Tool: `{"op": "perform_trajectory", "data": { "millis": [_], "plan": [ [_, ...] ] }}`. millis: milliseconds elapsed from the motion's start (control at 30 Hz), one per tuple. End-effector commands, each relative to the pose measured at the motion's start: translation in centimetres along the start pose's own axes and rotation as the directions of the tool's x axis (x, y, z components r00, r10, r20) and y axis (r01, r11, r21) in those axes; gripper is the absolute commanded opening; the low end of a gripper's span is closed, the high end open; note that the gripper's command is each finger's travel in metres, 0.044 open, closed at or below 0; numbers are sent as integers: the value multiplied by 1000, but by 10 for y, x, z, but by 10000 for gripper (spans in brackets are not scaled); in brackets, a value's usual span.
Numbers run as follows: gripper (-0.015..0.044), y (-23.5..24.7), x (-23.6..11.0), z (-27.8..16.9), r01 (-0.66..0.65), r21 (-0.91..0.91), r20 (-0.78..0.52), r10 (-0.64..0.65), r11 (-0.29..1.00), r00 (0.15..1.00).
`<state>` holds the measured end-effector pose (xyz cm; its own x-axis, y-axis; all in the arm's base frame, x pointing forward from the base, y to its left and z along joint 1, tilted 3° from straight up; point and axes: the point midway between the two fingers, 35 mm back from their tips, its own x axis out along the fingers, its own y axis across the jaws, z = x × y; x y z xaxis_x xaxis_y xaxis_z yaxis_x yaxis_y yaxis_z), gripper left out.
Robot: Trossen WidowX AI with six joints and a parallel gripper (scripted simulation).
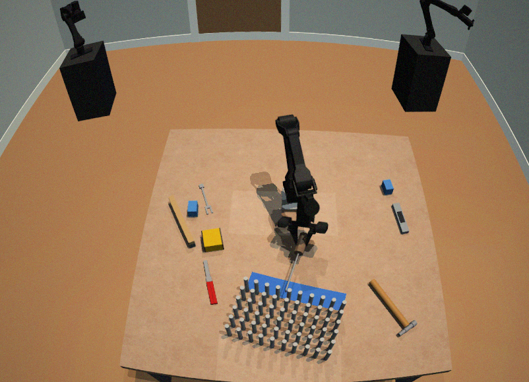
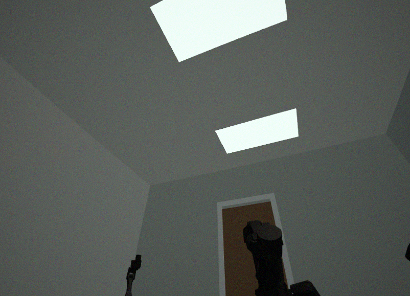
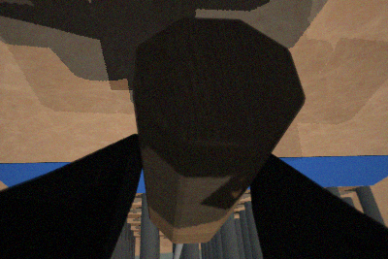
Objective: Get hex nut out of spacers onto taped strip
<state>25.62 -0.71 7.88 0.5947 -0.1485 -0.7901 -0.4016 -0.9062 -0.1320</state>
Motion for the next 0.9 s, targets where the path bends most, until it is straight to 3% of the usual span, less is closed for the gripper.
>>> {"op": "perform_trajectory", "data": {
  "millis": [0,867],
  "plan": [
    [0,6,12,15,-1,-8,6,1,1000,1000],
    [0,8,23,14,-2,-8,4,2,1000,1000]
  ]
}}
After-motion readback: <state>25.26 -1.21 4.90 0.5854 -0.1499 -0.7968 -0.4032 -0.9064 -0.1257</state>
